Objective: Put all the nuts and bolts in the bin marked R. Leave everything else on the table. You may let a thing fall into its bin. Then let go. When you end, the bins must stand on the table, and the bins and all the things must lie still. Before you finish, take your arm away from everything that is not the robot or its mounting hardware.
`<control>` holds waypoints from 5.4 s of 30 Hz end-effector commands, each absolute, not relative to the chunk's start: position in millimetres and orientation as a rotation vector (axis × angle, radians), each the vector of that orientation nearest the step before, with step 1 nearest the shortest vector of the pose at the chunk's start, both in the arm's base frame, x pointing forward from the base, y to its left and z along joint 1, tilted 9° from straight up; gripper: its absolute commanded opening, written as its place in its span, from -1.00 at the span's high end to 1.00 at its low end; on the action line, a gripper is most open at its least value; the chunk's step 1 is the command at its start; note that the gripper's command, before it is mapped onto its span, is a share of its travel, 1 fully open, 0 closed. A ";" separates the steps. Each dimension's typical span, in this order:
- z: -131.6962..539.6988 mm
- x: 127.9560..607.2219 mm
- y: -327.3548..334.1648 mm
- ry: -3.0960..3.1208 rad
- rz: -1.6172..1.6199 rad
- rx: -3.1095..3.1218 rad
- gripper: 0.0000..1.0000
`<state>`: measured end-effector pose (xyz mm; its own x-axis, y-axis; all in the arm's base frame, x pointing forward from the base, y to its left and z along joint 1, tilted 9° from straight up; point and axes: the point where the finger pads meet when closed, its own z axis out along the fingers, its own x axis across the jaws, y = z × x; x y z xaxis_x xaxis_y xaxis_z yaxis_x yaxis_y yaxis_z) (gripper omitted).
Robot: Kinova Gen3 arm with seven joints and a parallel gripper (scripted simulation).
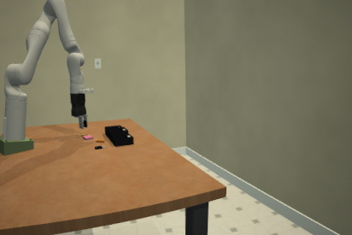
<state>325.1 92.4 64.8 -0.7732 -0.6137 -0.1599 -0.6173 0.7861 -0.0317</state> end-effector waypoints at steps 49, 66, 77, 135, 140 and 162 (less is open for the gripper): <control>21.1 330.6 83.3 2.839 0.023 -0.940 -0.17; 21.3 331.1 86.0 2.839 0.023 -0.940 1.00; 21.3 331.1 86.0 2.839 0.023 -0.940 1.00; 80.6 322.9 82.3 2.840 0.023 -0.940 1.00; 84.5 322.4 82.2 2.840 0.023 -0.940 1.00; 99.4 377.5 61.8 2.839 0.023 -0.940 1.00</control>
